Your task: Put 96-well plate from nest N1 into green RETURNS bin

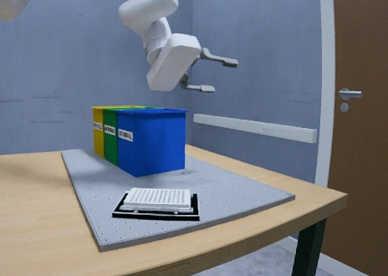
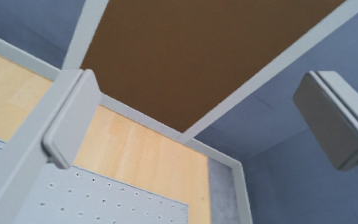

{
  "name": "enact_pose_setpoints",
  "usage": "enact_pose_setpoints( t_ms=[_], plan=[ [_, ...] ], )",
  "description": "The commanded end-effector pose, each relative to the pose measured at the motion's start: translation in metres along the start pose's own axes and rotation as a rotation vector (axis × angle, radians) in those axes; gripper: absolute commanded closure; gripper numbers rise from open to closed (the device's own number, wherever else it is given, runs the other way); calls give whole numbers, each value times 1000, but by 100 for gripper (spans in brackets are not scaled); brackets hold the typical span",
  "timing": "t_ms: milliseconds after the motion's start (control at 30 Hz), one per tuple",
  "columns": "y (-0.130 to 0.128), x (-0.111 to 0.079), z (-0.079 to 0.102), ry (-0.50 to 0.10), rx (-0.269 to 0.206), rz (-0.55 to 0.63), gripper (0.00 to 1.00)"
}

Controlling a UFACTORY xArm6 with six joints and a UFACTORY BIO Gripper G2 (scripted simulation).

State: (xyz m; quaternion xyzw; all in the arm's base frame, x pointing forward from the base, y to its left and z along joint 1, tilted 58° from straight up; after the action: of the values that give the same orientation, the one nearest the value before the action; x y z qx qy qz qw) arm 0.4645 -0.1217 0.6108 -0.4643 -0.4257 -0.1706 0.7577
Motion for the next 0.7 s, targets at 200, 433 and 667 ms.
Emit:
enact_pose_setpoints(
  t_ms=[200, 433, 667],
  plan=[
    [17, -22, 23, -50, 80, -26, 63],
    [30, -40, 39, -60, 111, -32, 63],
    [44, -59, 55, -71, 145, -38, 63]
  ],
)
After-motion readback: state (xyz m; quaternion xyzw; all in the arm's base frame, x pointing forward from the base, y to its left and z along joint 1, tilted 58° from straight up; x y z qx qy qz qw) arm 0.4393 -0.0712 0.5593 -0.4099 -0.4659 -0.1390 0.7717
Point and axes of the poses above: the point midway between the two finger pads, its own x axis out along the fingers, its own y axis across the jaws, z = x × y, the point moved 3 cm from there along -x, back along the fingers, and after that the axes turned 15 degrees about -x, right-handed, at the moved point
